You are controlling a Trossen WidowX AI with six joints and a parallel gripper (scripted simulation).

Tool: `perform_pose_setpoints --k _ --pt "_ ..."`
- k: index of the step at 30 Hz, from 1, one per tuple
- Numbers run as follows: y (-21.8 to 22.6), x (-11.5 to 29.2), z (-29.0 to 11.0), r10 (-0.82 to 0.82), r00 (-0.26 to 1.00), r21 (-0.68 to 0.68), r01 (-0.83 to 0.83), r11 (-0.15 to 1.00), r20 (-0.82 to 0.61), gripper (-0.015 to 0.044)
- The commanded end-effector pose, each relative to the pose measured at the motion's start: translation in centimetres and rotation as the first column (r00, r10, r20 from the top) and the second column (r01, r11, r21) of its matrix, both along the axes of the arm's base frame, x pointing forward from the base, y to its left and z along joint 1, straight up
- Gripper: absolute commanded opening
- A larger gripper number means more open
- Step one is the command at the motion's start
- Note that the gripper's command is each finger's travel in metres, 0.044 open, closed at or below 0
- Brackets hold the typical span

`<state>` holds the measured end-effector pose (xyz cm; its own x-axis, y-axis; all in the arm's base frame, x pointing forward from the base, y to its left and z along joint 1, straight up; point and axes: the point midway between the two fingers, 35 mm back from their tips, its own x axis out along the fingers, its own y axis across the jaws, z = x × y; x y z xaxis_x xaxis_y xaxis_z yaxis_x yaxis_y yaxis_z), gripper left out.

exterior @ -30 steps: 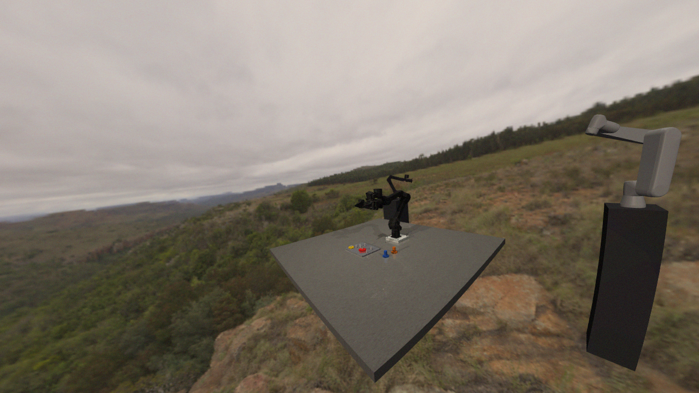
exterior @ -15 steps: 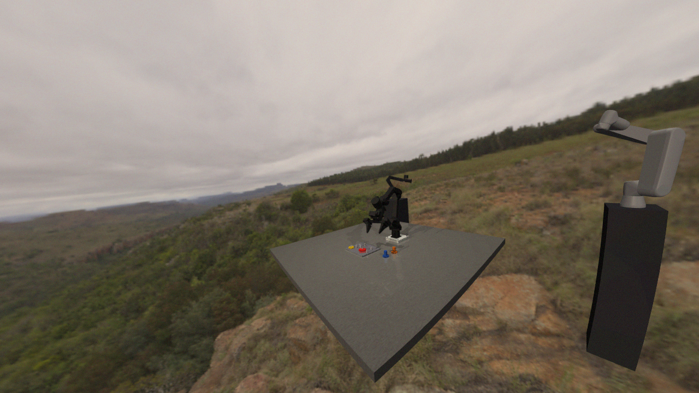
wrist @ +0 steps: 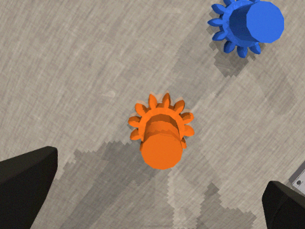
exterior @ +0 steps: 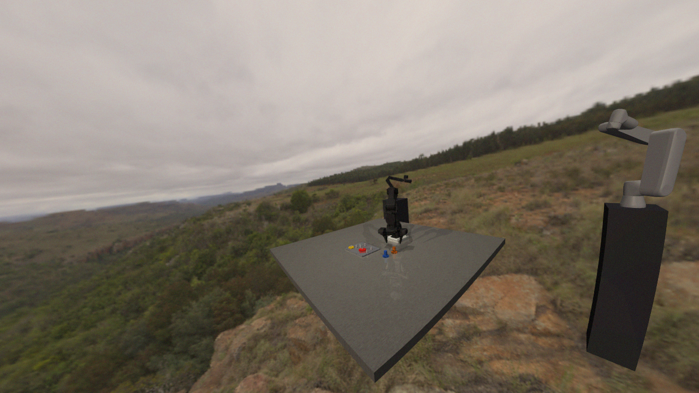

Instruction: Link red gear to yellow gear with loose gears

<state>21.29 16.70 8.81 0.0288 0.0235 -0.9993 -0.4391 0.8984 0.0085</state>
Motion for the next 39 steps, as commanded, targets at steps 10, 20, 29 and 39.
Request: perform_pose_setpoints --k 10,20,29,39 --pt "0.0 -0.2 -1.7 -0.004 1.0 -0.011 0.004 1.0 -0.01 0.044" --pt "0.0 -0.2 -3.3 -0.004 1.0 -0.011 0.004 1.0 -0.01 0.044" --pt "0.0 -0.2 -4.2 -0.004 1.0 -0.011 0.004 1.0 -0.01 0.044" --pt "0.0 -0.2 -4.2 -0.004 1.0 -0.011 0.004 1.0 -0.01 0.023"
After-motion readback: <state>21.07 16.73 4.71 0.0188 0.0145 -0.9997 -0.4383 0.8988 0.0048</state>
